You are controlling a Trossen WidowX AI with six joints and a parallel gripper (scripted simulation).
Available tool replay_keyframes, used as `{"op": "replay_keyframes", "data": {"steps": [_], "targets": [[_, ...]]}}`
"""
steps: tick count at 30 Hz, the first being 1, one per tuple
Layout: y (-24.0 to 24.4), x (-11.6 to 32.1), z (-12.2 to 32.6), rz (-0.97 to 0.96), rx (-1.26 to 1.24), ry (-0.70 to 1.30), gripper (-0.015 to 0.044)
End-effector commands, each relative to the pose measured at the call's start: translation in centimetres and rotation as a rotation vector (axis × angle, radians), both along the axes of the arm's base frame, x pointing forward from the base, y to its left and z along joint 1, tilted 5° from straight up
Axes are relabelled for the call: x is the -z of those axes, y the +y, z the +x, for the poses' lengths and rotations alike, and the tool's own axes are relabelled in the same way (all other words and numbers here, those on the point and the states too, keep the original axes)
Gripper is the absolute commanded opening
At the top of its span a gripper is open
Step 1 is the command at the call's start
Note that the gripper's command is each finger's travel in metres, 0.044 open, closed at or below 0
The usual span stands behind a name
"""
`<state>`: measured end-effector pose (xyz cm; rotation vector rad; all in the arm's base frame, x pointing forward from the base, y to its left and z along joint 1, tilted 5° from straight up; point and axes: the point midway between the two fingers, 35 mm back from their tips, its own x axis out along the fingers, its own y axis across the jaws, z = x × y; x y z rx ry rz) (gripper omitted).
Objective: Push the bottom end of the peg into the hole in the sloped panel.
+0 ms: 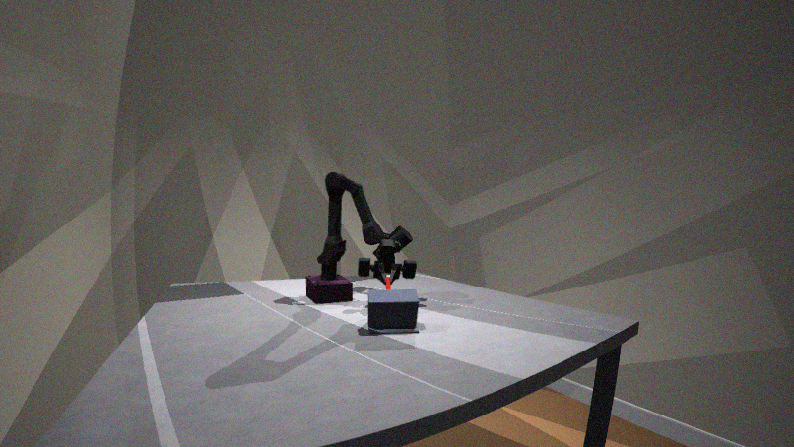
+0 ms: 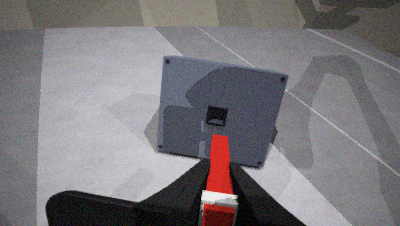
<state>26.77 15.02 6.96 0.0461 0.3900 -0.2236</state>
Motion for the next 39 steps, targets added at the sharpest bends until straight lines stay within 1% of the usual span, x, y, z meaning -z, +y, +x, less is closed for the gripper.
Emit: {"op": "replay_keyframes", "data": {"steps": [1,39], "targets": [[-0.1,0.4,0.3,-0.006,-0.002,0.004,0.0000],[-0.6,1.2,2.7,0.038,-0.007,-0.056,0.0000]]}}
